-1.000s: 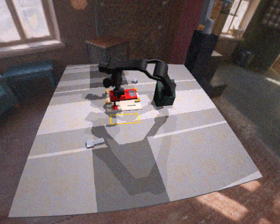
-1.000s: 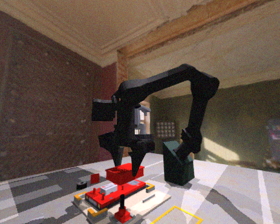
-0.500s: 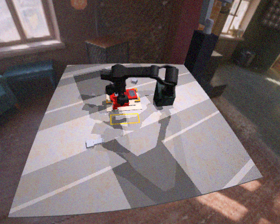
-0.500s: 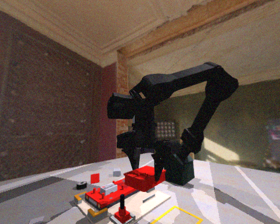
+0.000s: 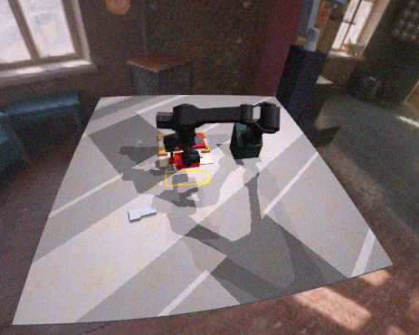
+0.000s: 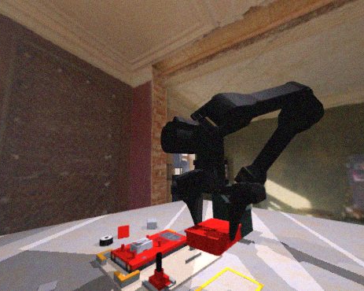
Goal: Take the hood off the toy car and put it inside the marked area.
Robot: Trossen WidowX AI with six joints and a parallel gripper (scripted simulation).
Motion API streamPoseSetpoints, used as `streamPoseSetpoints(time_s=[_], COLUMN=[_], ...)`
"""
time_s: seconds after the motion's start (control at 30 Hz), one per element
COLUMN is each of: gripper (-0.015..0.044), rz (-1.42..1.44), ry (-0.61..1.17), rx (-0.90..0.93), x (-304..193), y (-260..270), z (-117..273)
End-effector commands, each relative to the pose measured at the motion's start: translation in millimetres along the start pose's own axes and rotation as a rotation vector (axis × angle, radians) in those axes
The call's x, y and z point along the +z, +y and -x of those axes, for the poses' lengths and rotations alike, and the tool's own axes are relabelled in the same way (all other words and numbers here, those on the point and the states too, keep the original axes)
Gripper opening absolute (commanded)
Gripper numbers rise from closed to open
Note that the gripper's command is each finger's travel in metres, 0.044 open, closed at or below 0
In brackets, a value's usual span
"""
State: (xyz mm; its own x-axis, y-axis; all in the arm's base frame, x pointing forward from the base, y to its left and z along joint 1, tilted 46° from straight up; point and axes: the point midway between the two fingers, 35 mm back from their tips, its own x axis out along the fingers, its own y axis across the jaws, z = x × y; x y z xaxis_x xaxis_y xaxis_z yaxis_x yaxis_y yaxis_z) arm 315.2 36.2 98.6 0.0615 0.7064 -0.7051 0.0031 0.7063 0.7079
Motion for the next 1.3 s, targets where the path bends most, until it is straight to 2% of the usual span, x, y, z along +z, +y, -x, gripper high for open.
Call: streamPoseSetpoints(time_s=[0.0,1.27], gripper=[0.0,0.0], rz=[-0.01,-0.009], ry=[-0.004,-0.004], rx=[0.003,0.001], x=[-1,1], y=[0,0], z=[-1,-31])
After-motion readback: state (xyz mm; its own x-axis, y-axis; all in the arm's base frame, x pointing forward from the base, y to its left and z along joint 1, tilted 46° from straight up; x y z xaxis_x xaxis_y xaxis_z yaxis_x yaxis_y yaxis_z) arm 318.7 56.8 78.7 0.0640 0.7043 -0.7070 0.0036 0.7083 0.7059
